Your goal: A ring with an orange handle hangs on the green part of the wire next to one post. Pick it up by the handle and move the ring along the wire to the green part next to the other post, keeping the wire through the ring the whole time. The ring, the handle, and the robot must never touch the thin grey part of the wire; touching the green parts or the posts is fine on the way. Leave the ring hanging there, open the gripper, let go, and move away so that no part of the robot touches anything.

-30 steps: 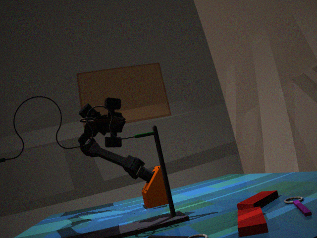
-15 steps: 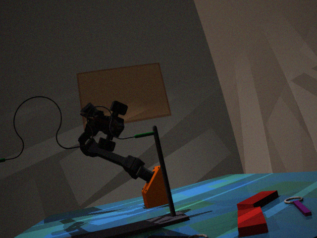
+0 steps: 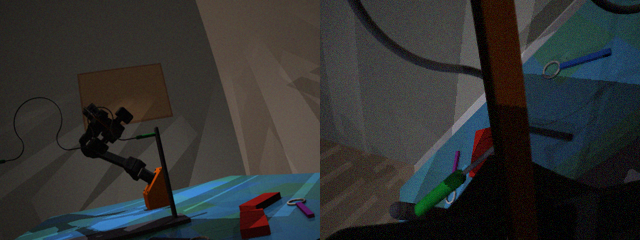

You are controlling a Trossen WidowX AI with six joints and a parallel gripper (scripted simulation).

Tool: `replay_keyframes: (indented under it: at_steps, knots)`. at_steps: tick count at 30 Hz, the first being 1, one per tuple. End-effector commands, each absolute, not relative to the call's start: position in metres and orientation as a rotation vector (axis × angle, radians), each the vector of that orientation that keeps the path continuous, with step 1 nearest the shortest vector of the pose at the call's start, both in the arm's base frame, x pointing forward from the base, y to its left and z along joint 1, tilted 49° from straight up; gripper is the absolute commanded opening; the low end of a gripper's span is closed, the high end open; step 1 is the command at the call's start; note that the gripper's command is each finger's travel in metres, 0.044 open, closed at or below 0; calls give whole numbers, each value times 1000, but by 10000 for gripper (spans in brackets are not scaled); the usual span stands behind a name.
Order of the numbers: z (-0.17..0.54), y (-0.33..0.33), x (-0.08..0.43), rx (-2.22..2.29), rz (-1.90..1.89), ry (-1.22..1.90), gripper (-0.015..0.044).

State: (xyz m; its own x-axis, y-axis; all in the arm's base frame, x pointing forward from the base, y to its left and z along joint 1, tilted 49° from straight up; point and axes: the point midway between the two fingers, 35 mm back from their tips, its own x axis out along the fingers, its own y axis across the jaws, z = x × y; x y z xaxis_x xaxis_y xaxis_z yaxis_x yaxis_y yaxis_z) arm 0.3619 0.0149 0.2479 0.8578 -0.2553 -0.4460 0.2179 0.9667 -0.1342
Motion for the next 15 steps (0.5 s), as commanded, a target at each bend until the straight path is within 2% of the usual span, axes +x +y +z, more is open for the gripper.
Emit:
replay_keyframes:
  at_steps: [1,15]
  knots:
    - [245,10,361,-168,-270,485,-150]
    - [253,-12,359,-500,-356,472,-150]
